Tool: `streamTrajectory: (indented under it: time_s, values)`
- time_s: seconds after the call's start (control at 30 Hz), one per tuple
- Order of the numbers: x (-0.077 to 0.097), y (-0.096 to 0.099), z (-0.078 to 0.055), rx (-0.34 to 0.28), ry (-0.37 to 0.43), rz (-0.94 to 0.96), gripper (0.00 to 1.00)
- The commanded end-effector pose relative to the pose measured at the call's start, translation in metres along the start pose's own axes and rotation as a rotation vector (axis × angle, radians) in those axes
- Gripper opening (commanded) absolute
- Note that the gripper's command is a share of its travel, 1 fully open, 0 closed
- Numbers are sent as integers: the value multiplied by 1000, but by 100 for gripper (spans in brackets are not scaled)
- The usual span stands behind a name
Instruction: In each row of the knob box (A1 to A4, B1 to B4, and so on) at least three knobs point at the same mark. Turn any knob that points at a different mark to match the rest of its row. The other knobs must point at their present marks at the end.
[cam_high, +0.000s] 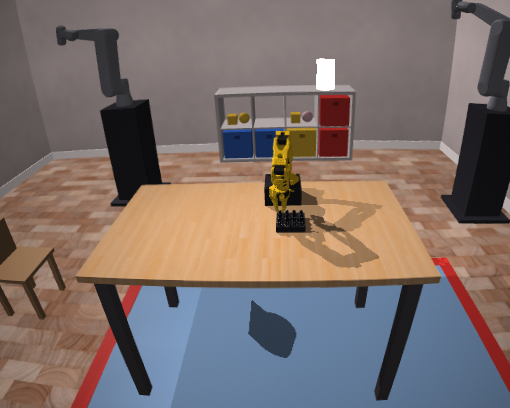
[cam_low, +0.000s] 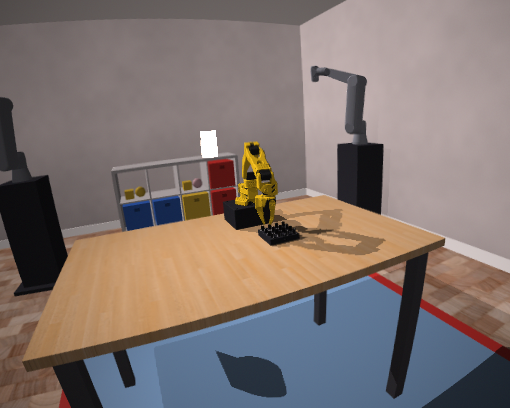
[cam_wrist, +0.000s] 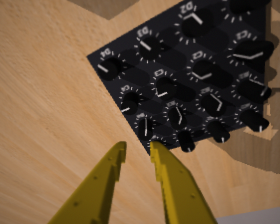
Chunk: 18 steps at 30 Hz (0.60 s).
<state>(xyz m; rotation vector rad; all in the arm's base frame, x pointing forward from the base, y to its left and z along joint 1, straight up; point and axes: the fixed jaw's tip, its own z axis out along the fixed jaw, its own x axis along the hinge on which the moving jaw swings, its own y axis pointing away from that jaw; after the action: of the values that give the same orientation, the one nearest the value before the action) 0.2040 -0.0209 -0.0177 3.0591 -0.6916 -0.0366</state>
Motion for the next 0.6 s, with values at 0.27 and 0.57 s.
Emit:
streamTrajectory:
  time_s: [0.27,0.57]
  values:
    - [-21,9,-6,8,18,-6,8]
    - [-33,14,-6,8,18,-6,8]
